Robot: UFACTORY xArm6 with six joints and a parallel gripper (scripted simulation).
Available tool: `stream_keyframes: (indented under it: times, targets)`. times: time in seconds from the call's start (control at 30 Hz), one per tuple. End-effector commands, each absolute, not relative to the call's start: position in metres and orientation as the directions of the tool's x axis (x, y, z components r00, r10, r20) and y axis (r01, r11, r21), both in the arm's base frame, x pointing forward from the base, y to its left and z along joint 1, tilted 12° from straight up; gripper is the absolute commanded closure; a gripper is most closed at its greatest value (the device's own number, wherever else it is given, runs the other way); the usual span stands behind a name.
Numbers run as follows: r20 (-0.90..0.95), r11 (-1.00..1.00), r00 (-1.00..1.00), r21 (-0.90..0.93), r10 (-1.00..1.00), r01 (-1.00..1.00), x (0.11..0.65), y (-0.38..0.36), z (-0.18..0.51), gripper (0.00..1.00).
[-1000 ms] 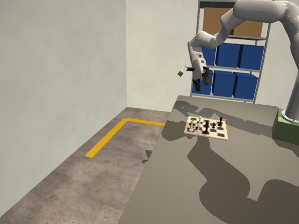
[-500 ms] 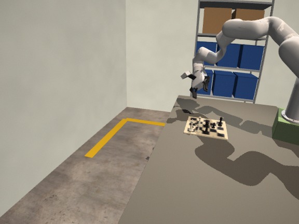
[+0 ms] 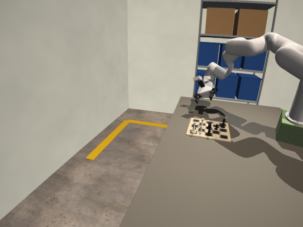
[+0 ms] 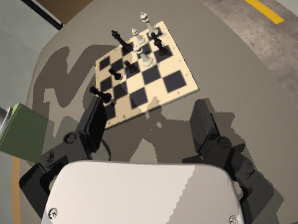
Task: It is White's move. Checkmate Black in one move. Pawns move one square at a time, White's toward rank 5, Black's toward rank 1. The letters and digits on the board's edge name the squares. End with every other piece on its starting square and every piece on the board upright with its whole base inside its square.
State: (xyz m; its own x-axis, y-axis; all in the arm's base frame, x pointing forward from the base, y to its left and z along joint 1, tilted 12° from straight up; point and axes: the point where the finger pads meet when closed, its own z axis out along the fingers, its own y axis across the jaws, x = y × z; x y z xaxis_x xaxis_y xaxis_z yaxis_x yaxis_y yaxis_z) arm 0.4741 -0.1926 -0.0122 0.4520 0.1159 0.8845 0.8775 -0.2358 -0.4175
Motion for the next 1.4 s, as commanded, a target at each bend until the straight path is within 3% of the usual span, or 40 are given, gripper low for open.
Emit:
stream_keyframes:
  times: [0.0,0.4,1.37]
  targets:
    - [0.948,-0.231,0.316,-0.300,0.034,0.926,0.469,-0.209,-0.028,0.00]
    - [0.988,-0.288,0.150,-0.154,-0.035,0.945,0.458,-0.224,-0.046,0.00]
    - [0.989,-0.291,0.142,-0.147,-0.038,0.945,0.457,-0.225,-0.047,0.00]
